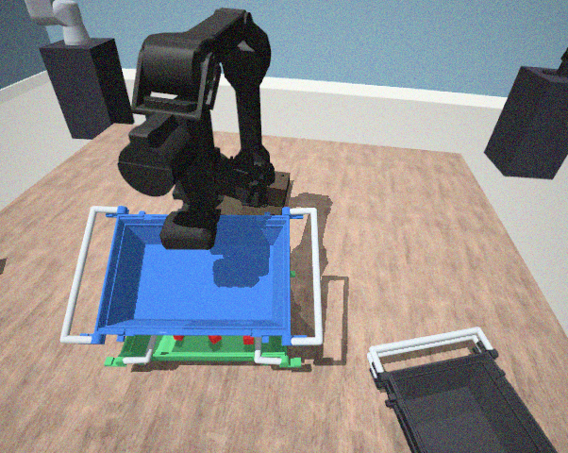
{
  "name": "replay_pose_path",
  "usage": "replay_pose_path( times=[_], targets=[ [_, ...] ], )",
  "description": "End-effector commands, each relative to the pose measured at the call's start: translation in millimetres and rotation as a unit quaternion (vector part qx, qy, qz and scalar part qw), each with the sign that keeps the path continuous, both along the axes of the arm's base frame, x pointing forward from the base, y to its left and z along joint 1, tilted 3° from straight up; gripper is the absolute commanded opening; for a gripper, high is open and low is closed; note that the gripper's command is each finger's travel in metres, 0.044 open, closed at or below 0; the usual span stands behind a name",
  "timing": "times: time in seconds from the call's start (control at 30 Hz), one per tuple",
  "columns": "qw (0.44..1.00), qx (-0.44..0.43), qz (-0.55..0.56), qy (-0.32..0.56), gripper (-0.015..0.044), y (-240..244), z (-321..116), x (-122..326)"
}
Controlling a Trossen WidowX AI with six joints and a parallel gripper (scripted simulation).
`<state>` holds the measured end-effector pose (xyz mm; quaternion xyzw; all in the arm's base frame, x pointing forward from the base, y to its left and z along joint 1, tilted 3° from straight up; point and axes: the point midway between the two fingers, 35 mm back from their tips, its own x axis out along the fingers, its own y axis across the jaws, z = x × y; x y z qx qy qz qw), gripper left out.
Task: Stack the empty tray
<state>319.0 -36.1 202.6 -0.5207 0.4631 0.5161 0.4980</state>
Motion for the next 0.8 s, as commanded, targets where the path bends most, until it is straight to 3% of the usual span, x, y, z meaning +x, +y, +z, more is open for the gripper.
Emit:
replay_pose_path(
  times=[0.0, 0.77],
  targets=[
    [1.000, -0.003, 0.003, -0.015, 0.0000, -0.8, 7.2, 1.4],
    [1.000, -0.003, 0.003, -0.015, 0.0000, -0.5, -7.4, 3.2]
  ],
)
